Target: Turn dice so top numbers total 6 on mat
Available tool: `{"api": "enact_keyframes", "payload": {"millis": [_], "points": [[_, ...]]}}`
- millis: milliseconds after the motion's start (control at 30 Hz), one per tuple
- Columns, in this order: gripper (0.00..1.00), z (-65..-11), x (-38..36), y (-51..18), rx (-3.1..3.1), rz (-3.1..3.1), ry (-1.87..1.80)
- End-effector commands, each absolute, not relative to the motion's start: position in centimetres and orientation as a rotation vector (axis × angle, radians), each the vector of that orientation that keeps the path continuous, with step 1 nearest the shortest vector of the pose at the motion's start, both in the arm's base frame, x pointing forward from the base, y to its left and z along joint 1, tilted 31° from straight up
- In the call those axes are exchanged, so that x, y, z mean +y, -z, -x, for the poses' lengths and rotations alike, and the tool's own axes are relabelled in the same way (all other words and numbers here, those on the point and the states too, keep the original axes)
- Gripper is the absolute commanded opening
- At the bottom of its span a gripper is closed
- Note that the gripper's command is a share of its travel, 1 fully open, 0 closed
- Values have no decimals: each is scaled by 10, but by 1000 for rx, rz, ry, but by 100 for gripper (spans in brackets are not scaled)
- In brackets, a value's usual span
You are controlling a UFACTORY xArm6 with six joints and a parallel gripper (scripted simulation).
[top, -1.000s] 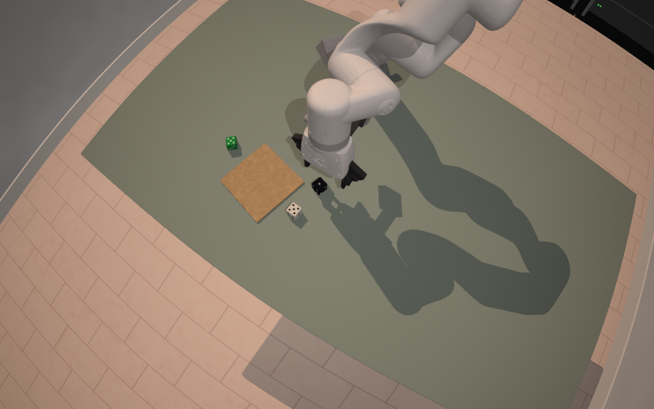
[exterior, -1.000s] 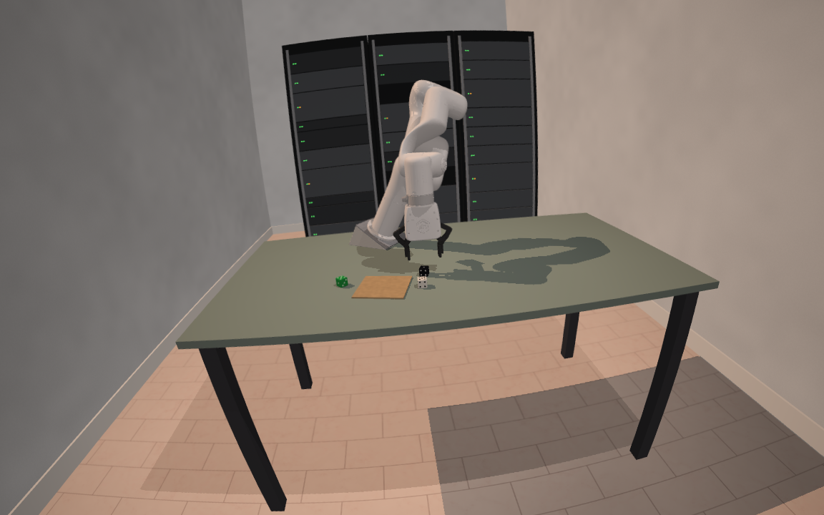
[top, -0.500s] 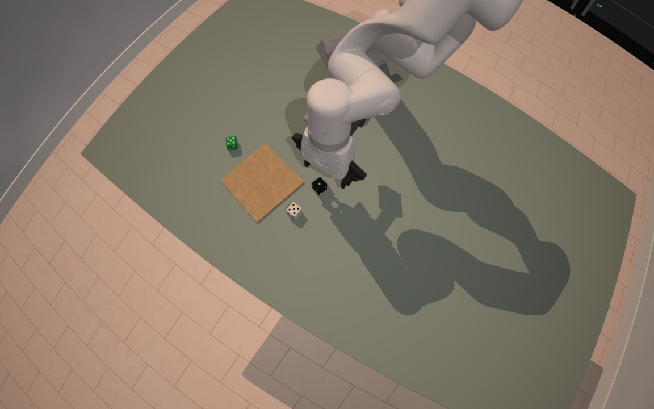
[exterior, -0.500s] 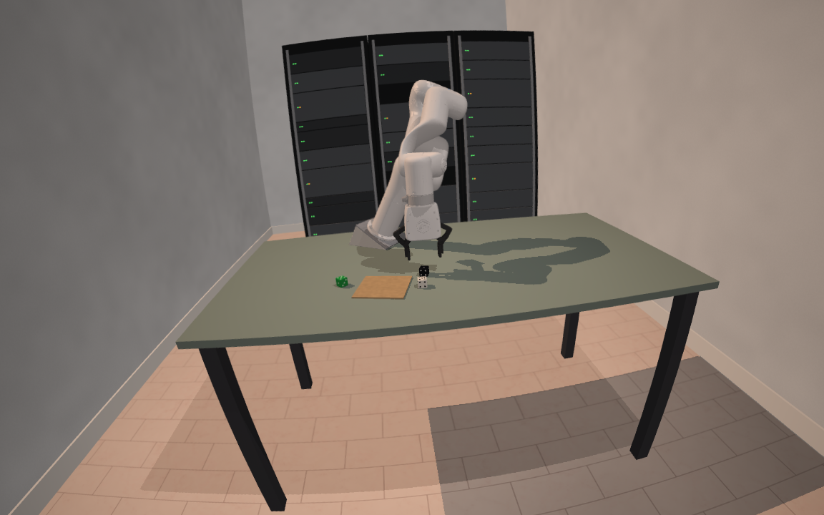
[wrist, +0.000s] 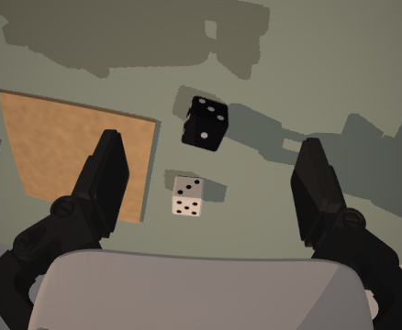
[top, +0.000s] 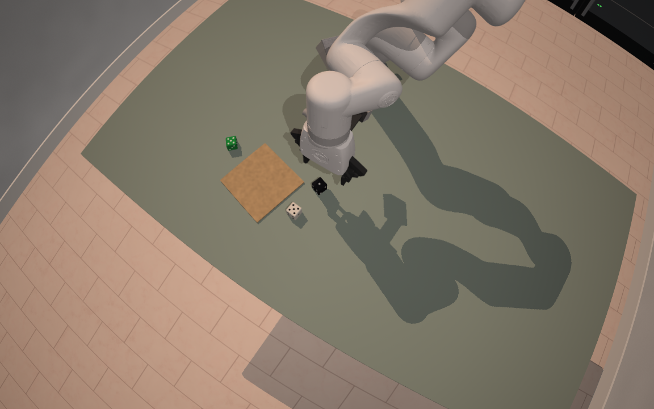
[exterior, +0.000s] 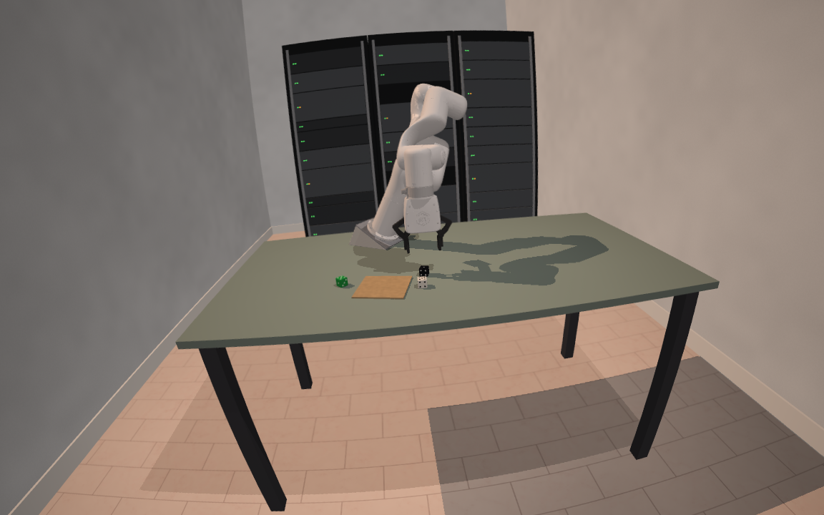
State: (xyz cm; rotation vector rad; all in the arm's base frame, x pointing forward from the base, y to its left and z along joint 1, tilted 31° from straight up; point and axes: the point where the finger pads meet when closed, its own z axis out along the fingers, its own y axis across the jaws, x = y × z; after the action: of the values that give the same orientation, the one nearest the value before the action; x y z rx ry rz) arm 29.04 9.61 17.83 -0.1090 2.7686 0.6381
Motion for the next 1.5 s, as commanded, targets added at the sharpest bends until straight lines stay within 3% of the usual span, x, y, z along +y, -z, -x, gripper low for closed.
{"api": "enact_keyframes", "payload": {"millis": [0, 267, 767, 1467], "points": [[100, -282, 84, -202, 2768, 111, -642], [100, -268, 62, -245, 2768, 111, -642], [100, -270, 56, -248, 2775, 81, -645], [100, -341, -97, -191, 2796, -789, -761]]}}
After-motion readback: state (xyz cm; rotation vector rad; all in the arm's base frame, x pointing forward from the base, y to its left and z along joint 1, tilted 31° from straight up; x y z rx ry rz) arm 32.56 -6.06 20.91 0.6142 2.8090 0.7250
